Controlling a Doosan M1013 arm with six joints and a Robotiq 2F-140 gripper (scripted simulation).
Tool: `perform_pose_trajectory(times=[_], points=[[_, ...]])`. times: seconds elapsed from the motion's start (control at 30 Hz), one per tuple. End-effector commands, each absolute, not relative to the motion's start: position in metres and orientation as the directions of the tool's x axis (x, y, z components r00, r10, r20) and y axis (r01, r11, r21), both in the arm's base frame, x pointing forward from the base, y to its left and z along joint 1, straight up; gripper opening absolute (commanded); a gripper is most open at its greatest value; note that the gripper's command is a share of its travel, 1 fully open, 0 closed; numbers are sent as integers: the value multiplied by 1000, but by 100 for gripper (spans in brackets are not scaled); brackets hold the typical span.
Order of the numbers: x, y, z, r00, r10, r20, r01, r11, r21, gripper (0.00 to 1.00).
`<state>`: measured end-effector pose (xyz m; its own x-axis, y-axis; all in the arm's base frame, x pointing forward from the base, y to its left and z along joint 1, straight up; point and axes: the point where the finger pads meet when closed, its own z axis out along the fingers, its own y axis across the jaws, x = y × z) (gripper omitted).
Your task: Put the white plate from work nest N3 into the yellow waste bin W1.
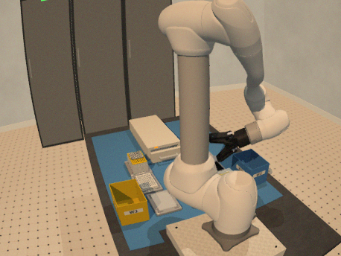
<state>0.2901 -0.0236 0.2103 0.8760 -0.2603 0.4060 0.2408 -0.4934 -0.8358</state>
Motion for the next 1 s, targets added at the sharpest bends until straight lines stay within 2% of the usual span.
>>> perform_pose_trajectory(times=[0.0, 0.53, 0.57, 0.97], points=[[290, -24, 210, 876, -260, 406, 241, -493, -836, 100], [290, -24, 210, 876, -260, 406, 241, -493, -836, 100], [289, -23, 206, 891, -244, 384, 224, -499, -837, 10], [283, -29, 168, 993, -68, 96, 33, -622, -782, 10]])
